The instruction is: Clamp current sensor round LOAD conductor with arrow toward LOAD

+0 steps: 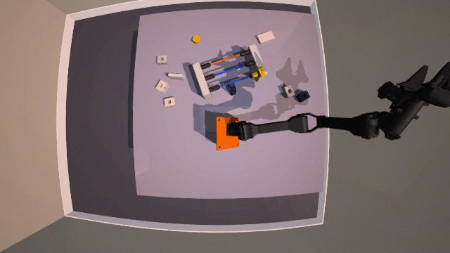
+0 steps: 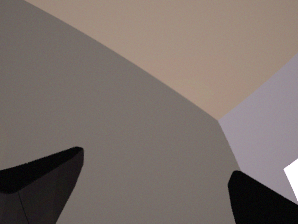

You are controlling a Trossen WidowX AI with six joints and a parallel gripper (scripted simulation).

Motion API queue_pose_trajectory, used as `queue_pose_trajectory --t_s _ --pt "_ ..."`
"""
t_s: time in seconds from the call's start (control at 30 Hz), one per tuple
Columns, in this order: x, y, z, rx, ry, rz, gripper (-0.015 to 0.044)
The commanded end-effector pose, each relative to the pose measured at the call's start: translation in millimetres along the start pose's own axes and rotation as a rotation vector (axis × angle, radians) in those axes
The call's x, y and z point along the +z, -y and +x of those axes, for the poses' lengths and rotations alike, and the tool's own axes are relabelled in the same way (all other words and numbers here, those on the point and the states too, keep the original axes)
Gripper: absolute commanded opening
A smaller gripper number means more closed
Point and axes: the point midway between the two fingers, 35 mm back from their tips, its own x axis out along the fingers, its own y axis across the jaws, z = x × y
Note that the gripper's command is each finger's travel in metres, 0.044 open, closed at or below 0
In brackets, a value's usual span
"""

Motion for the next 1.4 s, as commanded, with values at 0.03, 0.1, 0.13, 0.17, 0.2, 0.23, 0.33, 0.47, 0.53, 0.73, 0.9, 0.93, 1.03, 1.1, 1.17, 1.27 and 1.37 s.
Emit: queue_pose_trajectory --t_s 0.03,0.1,0.13,0.17,0.2,0.23,0.33,0.47,0.53,0.73,0.9,0.93,1.03,1.1,1.17,1.27,1.37 --pt "-1 4 -2 0.01 -0.017 -0.059 0.044" --pt "-2 14 -7 0.037 -0.06 -0.222 0.044" --pt "-1 20 -9 0.052 -0.081 -0.312 0.044" --pt "0 26 -10 0.066 -0.099 -0.401 0.044" --pt "3 32 -12 0.081 -0.116 -0.492 0.044" --pt "5 38 -13 0.095 -0.13 -0.582 0.044" --pt "18 55 -13 0.133 -0.162 -0.852 0.044" --pt "44 72 -9 0.174 -0.177 -1.209 0.044" --pt "60 78 -6 0.188 -0.173 -1.386 0.044" --pt "121 79 8 0.193 -0.116 -1.9 0.044" --pt "180 60 18 0.141 -0.02 -2.301 0.044" --pt "192 54 20 0.123 0.004 -2.376 0.044" --pt "229 31 21 0.051 0.086 -2.593 0.044" --pt "254 13 20 -0.012 0.147 -2.726 0.044" --pt "278 -7 16 -0.088 0.213 -2.85 0.044" --pt "312 -40 6 -0.224 0.316 -3.008 0.044" --pt "343 -73 -9 -0.38 0.418 -3.13 0.044"
